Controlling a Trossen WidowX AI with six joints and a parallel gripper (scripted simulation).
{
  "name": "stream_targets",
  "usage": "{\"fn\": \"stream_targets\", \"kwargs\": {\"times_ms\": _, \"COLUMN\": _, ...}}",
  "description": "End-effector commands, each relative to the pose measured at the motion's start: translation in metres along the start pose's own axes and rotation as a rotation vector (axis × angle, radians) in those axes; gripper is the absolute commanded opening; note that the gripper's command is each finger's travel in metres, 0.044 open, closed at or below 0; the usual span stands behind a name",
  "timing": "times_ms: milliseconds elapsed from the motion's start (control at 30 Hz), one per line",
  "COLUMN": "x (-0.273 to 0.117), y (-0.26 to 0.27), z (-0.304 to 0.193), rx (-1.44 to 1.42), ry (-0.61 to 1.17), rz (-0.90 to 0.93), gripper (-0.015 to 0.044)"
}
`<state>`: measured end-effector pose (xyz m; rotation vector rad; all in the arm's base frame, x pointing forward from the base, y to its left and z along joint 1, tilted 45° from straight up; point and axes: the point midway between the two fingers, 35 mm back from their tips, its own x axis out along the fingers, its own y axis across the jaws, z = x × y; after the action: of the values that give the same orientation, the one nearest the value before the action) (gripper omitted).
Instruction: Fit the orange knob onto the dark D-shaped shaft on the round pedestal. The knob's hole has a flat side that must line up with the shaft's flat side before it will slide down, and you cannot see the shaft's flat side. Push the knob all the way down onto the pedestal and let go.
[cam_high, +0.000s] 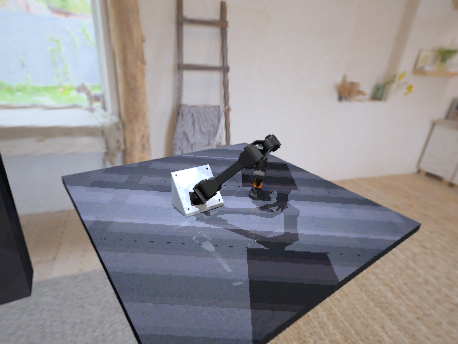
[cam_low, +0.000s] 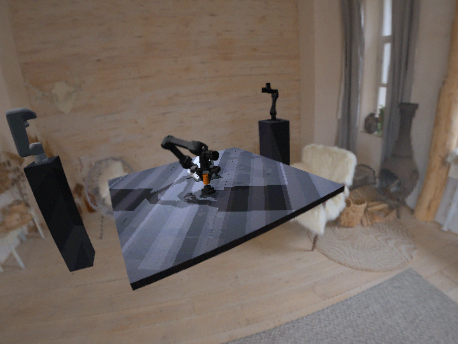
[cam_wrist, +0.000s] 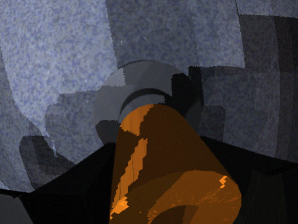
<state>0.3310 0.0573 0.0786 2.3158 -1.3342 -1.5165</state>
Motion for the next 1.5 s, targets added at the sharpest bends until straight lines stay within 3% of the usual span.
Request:
{"fn": "stream_targets", "kwargs": {"times_ms": 0, "x": -0.0031, "y": -0.0005, "z": -0.0019, "rx": -0.065, "ry": 0.003, "rz": -0.006, "gripper": 0.0000}}
{"fn": "stream_targets", "kwargs": {"times_ms": 167, "x": -0.0027, "y": -0.0025, "z": -0.0029, "rx": -0.197, "ry": 0.004, "rz": -0.006, "gripper": 0.0000}}
{"fn": "stream_targets", "kwargs": {"times_ms": 1067, "x": -0.0029, "y": -0.0004, "z": -0.0016, "rx": -0.198, "ry": 0.004, "rz": -0.005, "gripper": 0.0000}}
{"fn": "stream_targets", "kwargs": {"times_ms": 1467, "x": -0.0013, "y": -0.0030, "z": -0.0026, "rx": -0.407, "ry": 0.004, "rz": -0.005, "gripper": 0.0000}}
